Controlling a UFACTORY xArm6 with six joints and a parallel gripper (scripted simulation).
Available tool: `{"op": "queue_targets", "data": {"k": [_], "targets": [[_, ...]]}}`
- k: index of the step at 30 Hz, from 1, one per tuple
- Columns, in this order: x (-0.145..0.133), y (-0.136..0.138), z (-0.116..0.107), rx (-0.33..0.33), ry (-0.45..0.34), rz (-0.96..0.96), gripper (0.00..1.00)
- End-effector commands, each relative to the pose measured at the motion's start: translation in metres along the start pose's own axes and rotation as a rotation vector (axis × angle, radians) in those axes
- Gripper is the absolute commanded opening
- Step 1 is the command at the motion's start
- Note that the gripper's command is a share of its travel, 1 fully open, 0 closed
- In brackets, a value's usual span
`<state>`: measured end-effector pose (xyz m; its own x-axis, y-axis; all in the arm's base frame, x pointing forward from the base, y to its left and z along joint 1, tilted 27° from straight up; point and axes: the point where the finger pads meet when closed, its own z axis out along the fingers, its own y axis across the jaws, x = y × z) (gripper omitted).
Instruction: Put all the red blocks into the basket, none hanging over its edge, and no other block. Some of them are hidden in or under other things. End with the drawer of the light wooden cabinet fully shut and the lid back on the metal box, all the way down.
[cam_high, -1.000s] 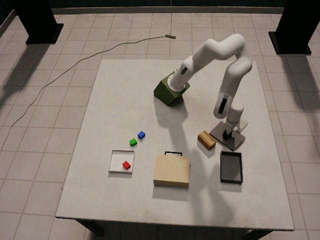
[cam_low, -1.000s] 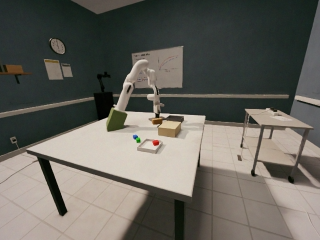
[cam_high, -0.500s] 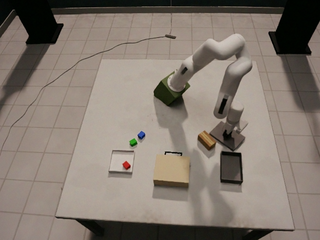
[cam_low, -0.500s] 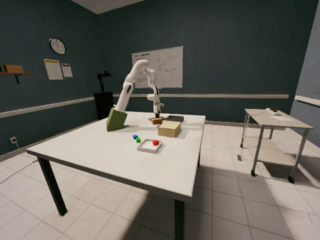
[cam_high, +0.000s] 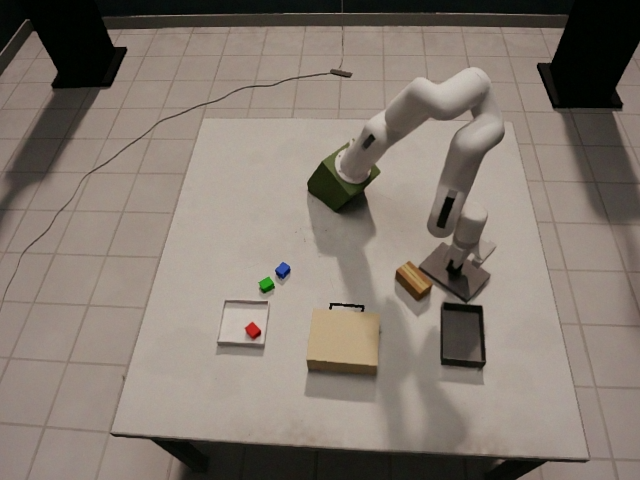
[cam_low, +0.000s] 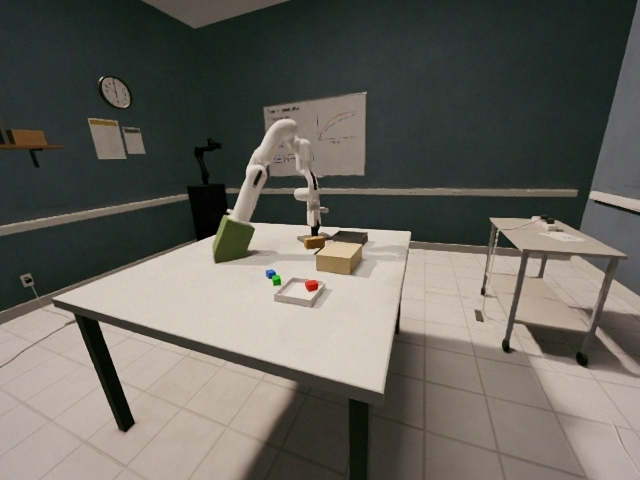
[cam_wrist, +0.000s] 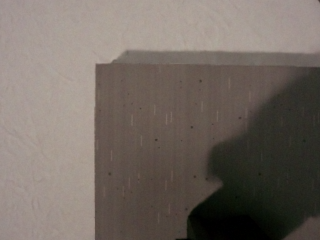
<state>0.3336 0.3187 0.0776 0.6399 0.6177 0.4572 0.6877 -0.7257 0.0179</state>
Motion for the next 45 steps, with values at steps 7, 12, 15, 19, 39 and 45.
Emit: {"op": "queue_targets", "data": {"k": [7, 12, 15, 19, 39, 45], "targets": [[0.001, 0.0, -0.001, 0.0, 0.003, 0.0, 0.0], [0.001, 0.0, -0.001, 0.0, 0.003, 0.0, 0.0], [0.001, 0.0, -0.001, 0.0, 0.003, 0.0, 0.0], [0.001, 0.0, -0.001, 0.0, 0.003, 0.0, 0.0], [0.001, 0.0, -0.013, 0.0, 0.003, 0.0, 0.0], [0.001, 0.0, -0.025, 0.0, 0.003, 0.0, 0.0]]}}
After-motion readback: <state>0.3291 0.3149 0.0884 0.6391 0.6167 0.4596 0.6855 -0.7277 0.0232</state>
